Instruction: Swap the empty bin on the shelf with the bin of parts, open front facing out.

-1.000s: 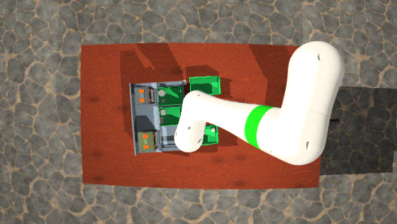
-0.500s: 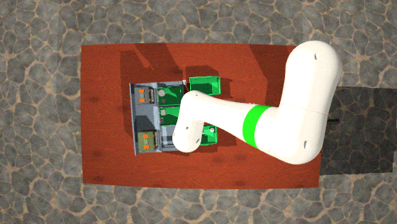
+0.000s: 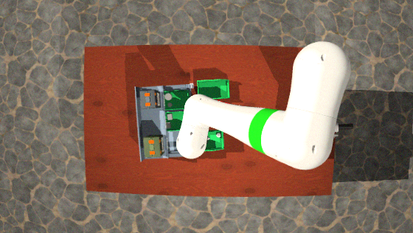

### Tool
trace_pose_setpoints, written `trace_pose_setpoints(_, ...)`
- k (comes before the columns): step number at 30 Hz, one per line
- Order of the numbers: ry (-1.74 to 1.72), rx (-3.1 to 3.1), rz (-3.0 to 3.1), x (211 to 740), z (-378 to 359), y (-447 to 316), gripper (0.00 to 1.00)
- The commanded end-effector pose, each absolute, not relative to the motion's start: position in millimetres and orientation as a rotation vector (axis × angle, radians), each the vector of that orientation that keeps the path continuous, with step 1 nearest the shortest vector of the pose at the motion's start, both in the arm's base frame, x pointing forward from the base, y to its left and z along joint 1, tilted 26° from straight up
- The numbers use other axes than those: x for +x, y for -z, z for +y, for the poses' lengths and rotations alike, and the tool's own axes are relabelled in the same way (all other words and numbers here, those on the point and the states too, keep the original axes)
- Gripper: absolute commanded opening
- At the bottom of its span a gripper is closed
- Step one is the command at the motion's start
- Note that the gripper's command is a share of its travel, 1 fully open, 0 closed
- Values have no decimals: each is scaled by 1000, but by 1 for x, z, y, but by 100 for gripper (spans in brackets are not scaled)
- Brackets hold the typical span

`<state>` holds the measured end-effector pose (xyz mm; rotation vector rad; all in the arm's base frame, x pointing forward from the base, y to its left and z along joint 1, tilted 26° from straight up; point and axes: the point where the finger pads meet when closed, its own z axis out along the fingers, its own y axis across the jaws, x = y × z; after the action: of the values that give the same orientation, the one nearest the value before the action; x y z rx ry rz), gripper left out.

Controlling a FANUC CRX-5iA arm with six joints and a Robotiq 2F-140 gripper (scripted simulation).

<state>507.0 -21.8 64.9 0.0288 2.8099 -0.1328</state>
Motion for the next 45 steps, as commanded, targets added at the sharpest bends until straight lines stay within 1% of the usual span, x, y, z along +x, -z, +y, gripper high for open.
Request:
trace_pose_setpoints(1, 133, 29, 2808, 509, -22, -66, 10)
trace_pose_setpoints(45, 133, 29, 2809, 551, -22, -86, 10)
